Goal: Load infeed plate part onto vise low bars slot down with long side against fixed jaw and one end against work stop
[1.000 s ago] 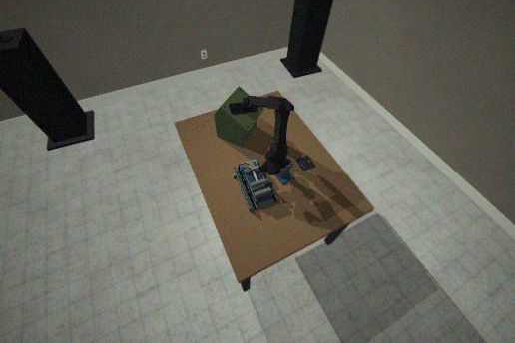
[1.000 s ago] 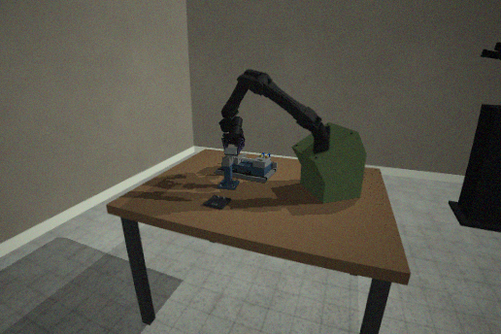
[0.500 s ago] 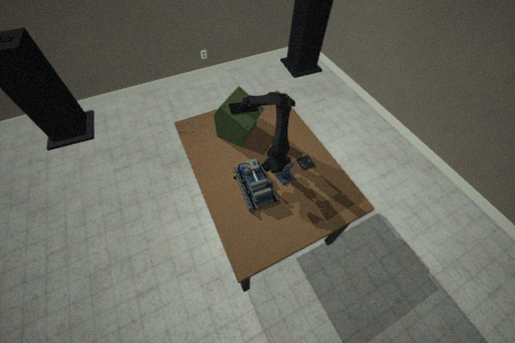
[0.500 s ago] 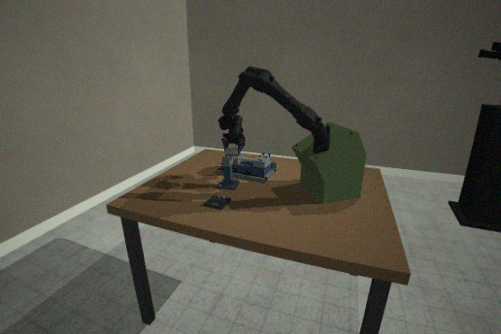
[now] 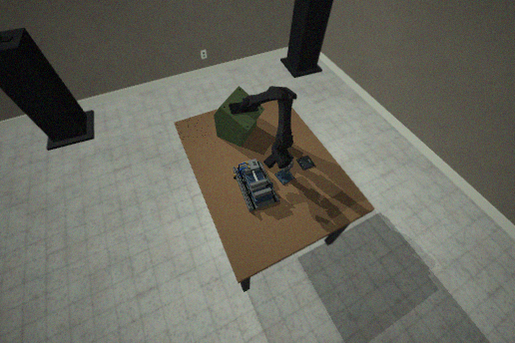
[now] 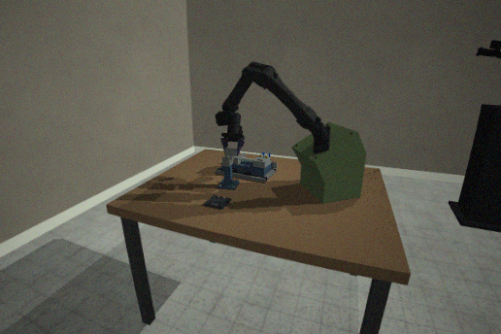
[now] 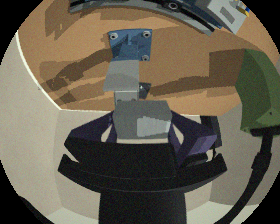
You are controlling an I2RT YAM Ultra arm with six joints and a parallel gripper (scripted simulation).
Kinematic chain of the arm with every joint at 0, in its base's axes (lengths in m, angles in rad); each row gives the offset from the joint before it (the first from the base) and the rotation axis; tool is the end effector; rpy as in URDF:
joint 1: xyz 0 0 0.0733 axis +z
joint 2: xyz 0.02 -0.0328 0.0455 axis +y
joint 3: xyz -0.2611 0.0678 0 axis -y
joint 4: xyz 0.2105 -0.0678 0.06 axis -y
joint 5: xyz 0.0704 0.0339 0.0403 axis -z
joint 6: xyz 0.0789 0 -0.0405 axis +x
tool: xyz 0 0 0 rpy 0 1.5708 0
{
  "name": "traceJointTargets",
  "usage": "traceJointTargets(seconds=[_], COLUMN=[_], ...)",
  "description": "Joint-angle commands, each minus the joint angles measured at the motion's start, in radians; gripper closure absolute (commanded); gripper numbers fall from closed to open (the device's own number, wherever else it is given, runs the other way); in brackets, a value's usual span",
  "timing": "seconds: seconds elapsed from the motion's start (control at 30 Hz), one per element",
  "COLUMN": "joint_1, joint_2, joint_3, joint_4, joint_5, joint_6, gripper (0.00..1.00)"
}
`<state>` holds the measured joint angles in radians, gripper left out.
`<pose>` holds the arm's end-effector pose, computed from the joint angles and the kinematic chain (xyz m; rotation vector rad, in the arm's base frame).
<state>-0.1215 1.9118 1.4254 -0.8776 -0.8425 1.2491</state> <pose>0.3512 0.0175 0.1992 -1.5674 -2.1103 -1.1401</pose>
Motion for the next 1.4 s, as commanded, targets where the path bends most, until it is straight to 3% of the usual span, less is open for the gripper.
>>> traceJointTargets(seconds=[0.0,0.9,1.37], joint_1=[-0.009,0.121,0.165], joint_2=[-0.059,-0.188,-0.21], joint_3=[-0.026,-0.092,-0.102], joint_4=[0.042,0.137,0.145], joint_5=[0.048,0.393,0.507], joint_6=[0.052,0.241,0.289], gripper=[1.0,1.0,1.0])
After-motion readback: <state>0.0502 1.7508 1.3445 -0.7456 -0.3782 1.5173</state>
